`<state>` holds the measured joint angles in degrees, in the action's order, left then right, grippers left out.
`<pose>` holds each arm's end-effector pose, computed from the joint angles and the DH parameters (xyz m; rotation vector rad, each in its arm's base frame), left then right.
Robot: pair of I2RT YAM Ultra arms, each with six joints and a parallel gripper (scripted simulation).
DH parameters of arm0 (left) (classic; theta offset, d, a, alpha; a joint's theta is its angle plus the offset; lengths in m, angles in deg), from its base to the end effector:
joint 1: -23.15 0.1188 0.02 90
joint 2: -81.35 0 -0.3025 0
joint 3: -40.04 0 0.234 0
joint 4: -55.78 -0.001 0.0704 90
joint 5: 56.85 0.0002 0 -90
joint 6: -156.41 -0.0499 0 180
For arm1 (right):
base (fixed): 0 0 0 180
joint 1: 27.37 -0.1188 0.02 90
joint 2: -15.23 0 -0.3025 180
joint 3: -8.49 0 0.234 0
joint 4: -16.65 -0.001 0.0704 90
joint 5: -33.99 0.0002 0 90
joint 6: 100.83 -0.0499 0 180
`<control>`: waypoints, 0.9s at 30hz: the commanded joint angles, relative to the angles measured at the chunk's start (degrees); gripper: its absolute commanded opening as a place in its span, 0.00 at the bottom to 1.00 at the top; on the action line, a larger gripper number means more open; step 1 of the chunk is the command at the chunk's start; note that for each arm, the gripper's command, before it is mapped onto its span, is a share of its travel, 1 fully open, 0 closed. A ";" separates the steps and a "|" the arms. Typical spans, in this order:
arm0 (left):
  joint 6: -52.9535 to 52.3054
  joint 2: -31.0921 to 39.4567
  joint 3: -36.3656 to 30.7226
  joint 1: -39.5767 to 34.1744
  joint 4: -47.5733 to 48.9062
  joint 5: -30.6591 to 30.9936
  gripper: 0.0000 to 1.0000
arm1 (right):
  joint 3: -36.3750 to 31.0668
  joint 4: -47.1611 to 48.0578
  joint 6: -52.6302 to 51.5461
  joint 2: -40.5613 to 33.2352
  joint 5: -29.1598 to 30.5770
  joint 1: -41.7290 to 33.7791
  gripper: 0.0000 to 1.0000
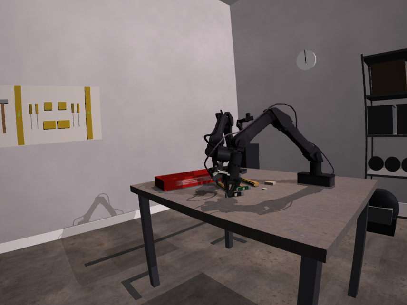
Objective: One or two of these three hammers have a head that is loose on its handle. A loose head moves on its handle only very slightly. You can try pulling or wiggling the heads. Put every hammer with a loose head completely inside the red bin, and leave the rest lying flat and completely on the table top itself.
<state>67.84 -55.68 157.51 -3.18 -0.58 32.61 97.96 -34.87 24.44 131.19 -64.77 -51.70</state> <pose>0.4406 -0.2164 0.1299 0.6235 2.8321 -0.0726 0.3487 0.1671 0.1693 -1.4679 2.5160 0.1929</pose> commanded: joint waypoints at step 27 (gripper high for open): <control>-0.35 2.45 -0.85 2.21 0.18 -5.00 0.12 | -1.46 -3.81 -0.23 -0.03 2.13 0.76 0.21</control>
<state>67.86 -55.68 157.51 -3.22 -0.51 32.44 97.89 -34.77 24.44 131.17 -64.64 -51.75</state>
